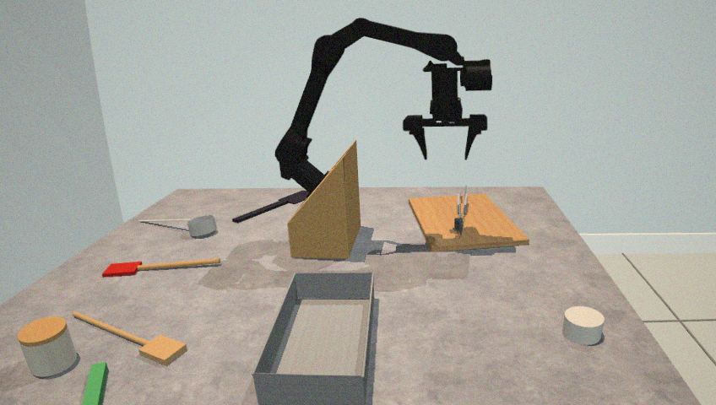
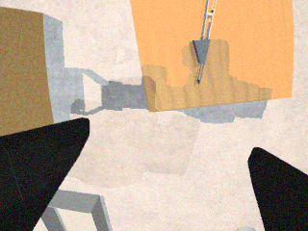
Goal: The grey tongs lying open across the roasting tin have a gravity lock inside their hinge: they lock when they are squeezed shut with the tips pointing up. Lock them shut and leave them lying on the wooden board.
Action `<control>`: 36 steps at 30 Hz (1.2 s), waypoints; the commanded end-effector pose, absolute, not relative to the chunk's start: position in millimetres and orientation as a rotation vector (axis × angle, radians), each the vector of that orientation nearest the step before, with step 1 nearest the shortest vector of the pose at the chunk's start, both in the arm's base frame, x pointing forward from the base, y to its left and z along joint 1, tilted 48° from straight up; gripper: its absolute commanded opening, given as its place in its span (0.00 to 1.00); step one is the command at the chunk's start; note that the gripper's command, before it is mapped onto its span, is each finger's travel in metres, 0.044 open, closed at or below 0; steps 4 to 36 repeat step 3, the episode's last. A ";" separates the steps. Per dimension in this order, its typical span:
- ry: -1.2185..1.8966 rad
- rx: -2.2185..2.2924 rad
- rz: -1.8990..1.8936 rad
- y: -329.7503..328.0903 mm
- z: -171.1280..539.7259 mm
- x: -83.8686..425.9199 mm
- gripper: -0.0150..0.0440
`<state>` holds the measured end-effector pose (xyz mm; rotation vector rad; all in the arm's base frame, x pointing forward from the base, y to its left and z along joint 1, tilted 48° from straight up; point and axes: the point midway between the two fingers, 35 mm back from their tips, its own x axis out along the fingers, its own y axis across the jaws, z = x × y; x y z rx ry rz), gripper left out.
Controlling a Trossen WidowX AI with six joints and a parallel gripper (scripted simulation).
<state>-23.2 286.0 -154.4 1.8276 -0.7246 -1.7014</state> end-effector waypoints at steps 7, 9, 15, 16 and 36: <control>-0.732 1.828 -1.706 286.7 -154.1 -23.7 1.00; -0.732 1.828 -1.706 286.7 -154.1 -23.7 1.00; -0.732 1.828 -1.706 286.7 -154.1 -23.7 1.00; -0.732 1.828 -1.706 286.7 -154.1 -23.7 1.00; -0.732 1.828 -1.706 286.7 -154.1 -23.7 1.00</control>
